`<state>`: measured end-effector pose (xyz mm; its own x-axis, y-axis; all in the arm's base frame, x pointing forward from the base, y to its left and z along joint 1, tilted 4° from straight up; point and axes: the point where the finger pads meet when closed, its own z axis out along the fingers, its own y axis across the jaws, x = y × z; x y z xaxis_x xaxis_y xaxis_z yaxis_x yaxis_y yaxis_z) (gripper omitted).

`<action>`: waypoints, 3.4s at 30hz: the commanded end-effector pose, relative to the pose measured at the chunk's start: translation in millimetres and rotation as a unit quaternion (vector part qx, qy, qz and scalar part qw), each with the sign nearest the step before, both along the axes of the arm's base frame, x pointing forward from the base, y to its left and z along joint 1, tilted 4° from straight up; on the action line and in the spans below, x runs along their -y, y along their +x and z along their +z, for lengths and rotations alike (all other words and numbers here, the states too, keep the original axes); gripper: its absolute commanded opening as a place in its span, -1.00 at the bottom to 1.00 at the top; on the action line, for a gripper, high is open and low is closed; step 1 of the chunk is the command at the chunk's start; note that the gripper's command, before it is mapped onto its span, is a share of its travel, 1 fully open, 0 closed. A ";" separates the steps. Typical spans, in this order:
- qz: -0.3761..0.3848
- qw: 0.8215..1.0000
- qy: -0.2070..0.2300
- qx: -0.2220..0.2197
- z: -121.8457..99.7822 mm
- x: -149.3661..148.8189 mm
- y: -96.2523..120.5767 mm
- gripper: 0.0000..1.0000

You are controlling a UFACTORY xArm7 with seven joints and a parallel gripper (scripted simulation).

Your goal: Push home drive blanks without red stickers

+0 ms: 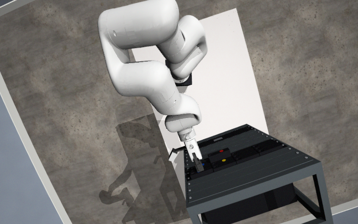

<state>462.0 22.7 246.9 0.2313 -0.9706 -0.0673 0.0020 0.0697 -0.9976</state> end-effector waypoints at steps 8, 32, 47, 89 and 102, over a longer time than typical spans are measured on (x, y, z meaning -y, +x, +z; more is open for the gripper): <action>0.000 1.000 0.000 0.002 1.6 -0.5 3.7 -1.00; 0.000 1.000 0.000 0.002 1.7 -1.2 6.7 -1.00; 0.000 1.000 0.000 0.002 0.7 8.8 -35.7 -1.00; 0.000 1.000 0.000 0.002 -0.3 20.7 -85.8 -1.00; 0.000 1.000 0.000 0.002 -0.3 20.7 -85.8 -1.00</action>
